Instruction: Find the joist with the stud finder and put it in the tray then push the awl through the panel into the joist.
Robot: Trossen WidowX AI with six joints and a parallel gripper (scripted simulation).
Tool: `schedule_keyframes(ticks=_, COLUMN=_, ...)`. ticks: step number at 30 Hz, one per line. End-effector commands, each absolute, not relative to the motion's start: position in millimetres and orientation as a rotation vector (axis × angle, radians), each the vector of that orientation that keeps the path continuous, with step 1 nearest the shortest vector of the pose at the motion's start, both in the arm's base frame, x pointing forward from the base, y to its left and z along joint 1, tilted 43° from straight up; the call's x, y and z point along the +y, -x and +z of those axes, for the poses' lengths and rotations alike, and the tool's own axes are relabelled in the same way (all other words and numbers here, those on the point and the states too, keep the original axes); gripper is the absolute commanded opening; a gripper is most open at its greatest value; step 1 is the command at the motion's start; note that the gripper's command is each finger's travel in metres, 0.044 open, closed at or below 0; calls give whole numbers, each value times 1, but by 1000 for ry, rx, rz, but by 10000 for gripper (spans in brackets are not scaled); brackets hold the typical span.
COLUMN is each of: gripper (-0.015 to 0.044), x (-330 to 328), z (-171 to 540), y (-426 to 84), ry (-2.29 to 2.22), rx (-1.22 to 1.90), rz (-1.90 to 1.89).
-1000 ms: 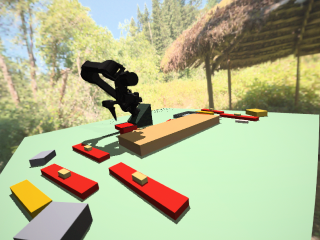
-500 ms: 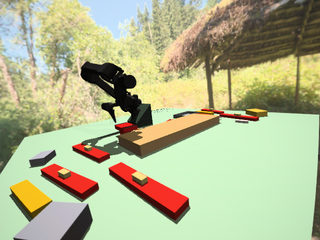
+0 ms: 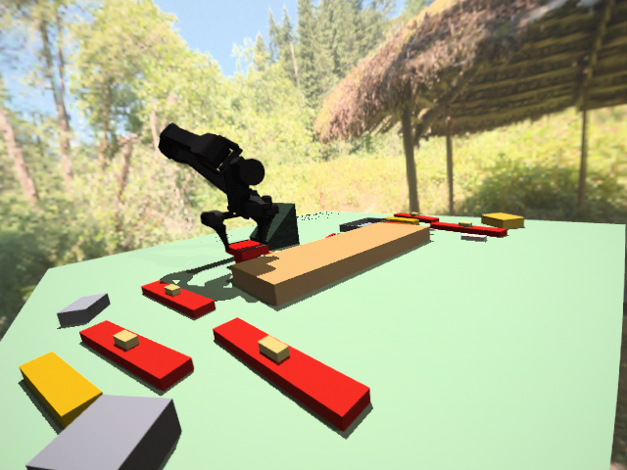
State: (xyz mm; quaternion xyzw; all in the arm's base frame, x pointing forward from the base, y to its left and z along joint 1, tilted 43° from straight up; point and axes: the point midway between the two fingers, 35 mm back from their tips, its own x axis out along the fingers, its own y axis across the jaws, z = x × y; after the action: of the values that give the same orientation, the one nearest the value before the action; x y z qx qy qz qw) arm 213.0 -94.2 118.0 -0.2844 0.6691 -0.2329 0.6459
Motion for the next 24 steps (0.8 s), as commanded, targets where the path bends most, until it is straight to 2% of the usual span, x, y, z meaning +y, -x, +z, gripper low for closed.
schedule_keyframes(ticks=1, gripper=440, x=-100, z=111, y=-211, ry=657, rx=1528, rz=-530)
schedule_keyframes(ticks=7, gripper=440, x=-105, z=107, y=-211, ry=659, rx=1528, rz=-532)
schedule_keyframes(ticks=10, gripper=361, x=-105, z=107, y=-211, ry=659, rx=1528, rz=-532)
schedule_keyframes(ticks=22, gripper=281, x=-105, z=107, y=-211, ry=659, rx=1528, rz=-532)
schedule_keyframes(ticks=24, gripper=229, x=-104, z=107, y=-211, ry=659, rx=1528, rz=-532)
